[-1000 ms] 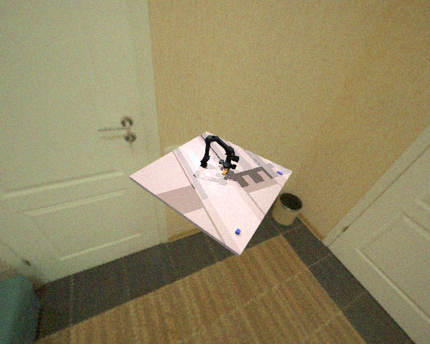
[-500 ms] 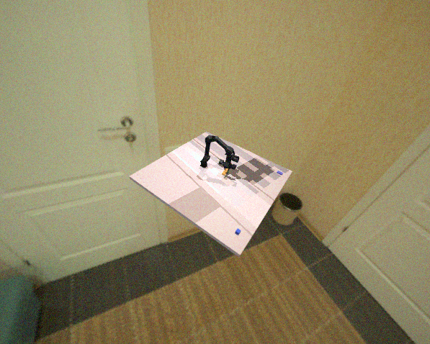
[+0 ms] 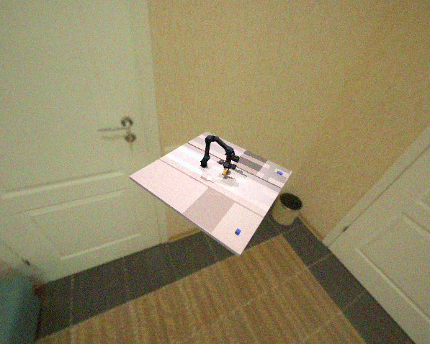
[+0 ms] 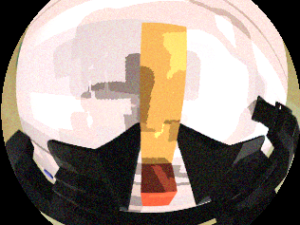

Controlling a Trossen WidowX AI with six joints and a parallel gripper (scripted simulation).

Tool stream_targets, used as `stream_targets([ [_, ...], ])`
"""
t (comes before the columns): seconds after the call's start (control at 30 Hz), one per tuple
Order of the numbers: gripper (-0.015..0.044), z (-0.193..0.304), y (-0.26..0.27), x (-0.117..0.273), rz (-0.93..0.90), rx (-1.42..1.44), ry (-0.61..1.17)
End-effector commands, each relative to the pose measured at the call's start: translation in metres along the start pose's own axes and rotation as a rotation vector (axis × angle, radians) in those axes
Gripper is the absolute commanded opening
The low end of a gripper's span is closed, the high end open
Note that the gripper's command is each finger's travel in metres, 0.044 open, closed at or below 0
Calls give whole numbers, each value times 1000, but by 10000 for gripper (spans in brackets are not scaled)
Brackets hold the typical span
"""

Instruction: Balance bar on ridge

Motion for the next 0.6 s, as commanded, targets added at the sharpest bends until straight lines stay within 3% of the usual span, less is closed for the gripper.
stream_targets([
  [0.0, 0, 0, 0, -2, -1, 5, 1],
  [0.57, 0, 0, 0, -3, -1, 5, 1],
])
Point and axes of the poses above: the point midway between the two fingers, 35 mm back from their tips, its own x axis back along the fingers, its own y axis across the jaws, z = x × y, the point moved 2 cm from there along x, back along the fingers, and after that the axes turned 6 degrees about x, right-handed, at the moved point
